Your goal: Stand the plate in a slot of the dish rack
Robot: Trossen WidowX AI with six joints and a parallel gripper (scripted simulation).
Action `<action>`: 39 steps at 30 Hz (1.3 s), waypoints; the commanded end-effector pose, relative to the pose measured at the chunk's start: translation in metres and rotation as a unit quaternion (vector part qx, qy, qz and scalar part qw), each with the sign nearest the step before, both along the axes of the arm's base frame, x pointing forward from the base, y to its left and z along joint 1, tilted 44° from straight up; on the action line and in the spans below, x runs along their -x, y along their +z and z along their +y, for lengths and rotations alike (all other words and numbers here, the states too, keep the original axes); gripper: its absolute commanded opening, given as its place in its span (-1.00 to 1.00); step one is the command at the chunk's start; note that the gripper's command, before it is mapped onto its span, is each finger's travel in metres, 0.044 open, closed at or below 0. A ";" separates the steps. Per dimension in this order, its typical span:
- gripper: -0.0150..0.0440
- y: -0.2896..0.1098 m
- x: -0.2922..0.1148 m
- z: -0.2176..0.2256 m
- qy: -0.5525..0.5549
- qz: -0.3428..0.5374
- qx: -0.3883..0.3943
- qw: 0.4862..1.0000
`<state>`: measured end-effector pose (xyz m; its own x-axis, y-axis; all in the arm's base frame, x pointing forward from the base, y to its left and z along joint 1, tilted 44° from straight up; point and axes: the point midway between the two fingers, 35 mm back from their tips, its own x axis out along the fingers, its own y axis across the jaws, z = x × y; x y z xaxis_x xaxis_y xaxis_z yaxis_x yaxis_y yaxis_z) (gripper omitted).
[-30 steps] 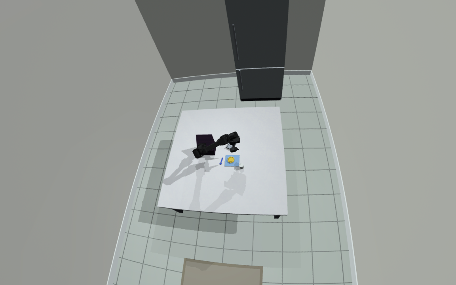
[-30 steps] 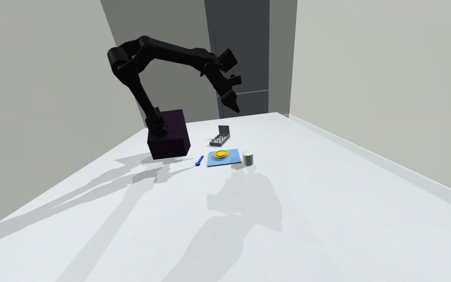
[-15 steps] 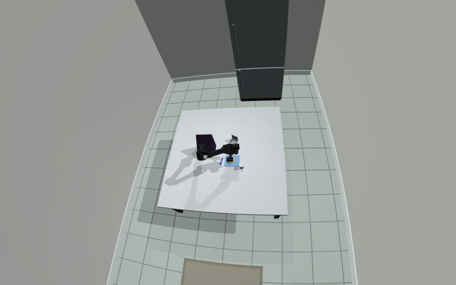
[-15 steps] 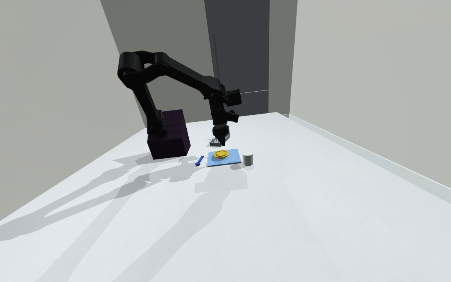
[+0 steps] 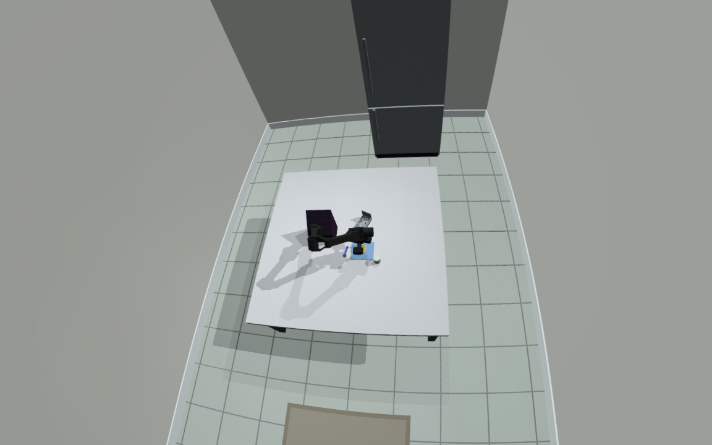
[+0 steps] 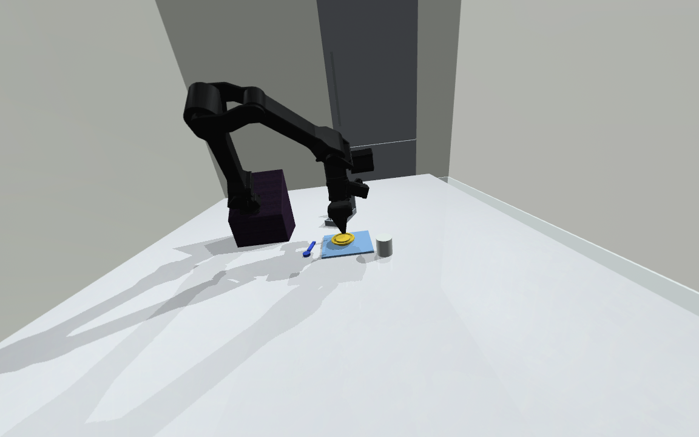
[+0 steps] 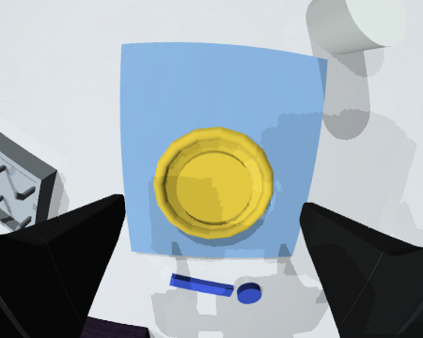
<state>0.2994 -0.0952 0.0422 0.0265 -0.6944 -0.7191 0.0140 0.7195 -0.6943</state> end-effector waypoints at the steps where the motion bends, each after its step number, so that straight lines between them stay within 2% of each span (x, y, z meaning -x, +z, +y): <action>1: 0.86 -0.007 0.003 -0.006 0.000 0.006 0.001 1.000; 36: 0.86 -0.036 0.006 -0.037 0.000 0.007 0.003 1.000; 39: 0.79 -0.036 0.006 -0.037 0.000 0.007 0.003 1.000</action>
